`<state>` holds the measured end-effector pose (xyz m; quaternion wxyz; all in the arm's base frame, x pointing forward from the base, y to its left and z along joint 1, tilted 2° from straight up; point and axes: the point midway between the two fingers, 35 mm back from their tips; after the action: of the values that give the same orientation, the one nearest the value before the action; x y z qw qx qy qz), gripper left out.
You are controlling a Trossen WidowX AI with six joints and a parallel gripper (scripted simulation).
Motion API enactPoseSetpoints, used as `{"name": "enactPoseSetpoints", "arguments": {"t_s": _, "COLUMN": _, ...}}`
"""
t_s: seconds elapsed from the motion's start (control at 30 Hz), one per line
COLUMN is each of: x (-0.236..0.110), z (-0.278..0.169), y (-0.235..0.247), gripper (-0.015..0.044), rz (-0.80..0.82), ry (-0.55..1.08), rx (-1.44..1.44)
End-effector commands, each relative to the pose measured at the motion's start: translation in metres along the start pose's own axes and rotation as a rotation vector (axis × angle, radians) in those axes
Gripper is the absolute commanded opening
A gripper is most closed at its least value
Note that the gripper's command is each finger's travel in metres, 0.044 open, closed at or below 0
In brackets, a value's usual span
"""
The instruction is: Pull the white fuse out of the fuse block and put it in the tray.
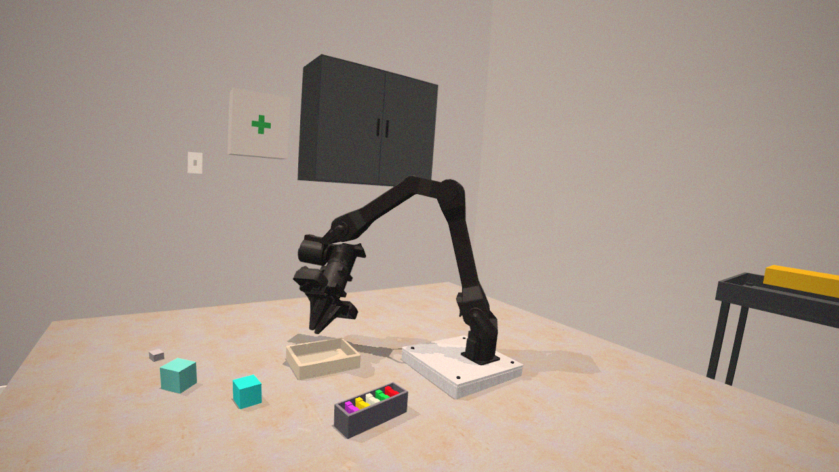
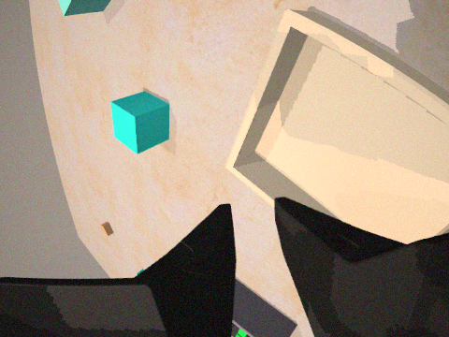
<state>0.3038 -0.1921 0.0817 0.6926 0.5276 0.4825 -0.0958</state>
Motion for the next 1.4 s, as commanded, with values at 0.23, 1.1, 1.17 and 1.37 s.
{"name": "enactPoseSetpoints", "arguments": {"t_s": 0.23, "x": 0.071, "z": -0.106, "y": 0.070, "gripper": 0.0074, "rz": -0.419, "ry": 0.078, "rx": 0.264}}
{"name": "enactPoseSetpoints", "arguments": {"t_s": 1.1, "x": 0.092, "z": -0.193, "y": 0.098, "gripper": 0.0074, "rz": -0.684, "ry": -0.165, "rx": 0.365}}
{"name": "enactPoseSetpoints", "arguments": {"t_s": 1.17, "x": 0.093, "z": -0.192, "y": 0.097, "gripper": 0.0074, "rz": -0.684, "ry": -0.165, "rx": 0.365}}
{"name": "enactPoseSetpoints", "arguments": {"t_s": 1.37, "x": 0.098, "z": -0.192, "y": 0.093, "gripper": 0.0074, "rz": -0.684, "ry": -0.165, "rx": 0.365}}
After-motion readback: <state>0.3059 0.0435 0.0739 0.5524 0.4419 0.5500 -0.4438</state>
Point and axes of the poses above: the point midway between the two fingers, 35 mm back from their tips, its own x axis out along the fingers, its own y axis across the jaws, z = x × y, and after that the axes turned 5 degrees about -x, right-handed
